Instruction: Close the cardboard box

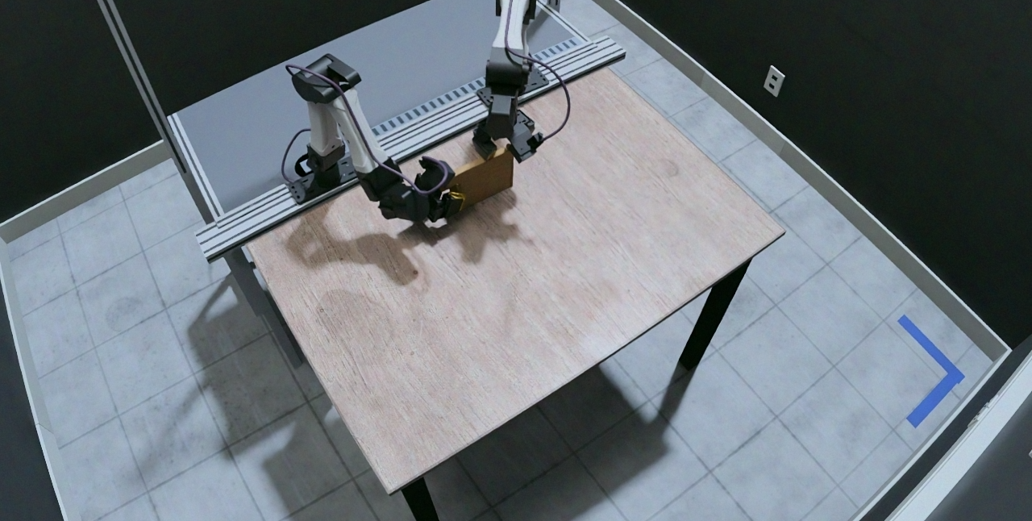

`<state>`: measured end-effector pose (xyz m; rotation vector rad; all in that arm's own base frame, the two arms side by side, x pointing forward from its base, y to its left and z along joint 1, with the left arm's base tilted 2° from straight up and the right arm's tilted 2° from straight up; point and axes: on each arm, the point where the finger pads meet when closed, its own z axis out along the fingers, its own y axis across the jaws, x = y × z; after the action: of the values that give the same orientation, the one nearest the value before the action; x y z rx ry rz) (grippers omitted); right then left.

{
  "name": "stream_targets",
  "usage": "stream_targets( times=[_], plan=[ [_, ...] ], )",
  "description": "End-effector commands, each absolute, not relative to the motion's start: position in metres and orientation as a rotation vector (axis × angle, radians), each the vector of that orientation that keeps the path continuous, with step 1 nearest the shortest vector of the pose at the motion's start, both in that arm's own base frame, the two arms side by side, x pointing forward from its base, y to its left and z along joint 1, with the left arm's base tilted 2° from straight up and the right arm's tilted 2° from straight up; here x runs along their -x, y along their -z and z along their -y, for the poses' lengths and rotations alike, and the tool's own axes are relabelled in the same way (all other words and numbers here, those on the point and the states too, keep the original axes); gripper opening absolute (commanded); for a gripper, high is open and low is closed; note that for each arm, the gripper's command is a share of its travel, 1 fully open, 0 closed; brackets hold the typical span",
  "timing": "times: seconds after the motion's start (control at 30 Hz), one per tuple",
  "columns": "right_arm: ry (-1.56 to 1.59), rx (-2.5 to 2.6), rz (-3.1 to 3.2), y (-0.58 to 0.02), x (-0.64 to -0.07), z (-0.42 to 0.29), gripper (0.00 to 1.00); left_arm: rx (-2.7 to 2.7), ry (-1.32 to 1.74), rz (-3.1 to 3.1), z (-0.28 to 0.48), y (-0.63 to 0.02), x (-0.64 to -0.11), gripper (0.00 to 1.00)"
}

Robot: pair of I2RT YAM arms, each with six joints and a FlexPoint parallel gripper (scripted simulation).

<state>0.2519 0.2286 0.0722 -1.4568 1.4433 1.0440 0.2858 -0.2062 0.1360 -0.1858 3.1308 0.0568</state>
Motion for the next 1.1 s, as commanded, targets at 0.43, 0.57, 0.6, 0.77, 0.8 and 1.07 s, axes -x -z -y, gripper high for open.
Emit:
stream_targets(
  times=[0.43,0.57,0.6,0.77,0.8,1.07],
  plan=[
    [-1.03,1.465,-1.413,-0.076,-0.254,-0.23,0.45,0.19,-0.022,-3.091,0.199,-0.145,-0.289,0.84],
    [-1.03,1.465,-1.413,-0.076,-0.254,-0.23,0.45,0.189,-0.021,-3.09,0.197,-0.145,-0.289,0.84],
    [-1.03,1.465,-1.413,-0.076,-0.254,-0.23,0.45,0.189,-0.022,-3.091,0.197,-0.145,-0.289,0.84],
    [-1.03,1.465,-1.413,-0.076,-0.254,-0.23,0.45,0.189,-0.022,-3.091,0.196,-0.145,-0.29,0.84],
    [-1.03,1.465,-1.413,-0.076,-0.254,-0.23,0.45,0.19,-0.025,-3.093,0.194,-0.145,-0.288,0.84],
    [-1.03,1.465,-1.413,-0.076,-0.254,-0.23,0.45,0.189,-0.023,-3.091,0.192,-0.145,-0.289,0.84]
  ],
)
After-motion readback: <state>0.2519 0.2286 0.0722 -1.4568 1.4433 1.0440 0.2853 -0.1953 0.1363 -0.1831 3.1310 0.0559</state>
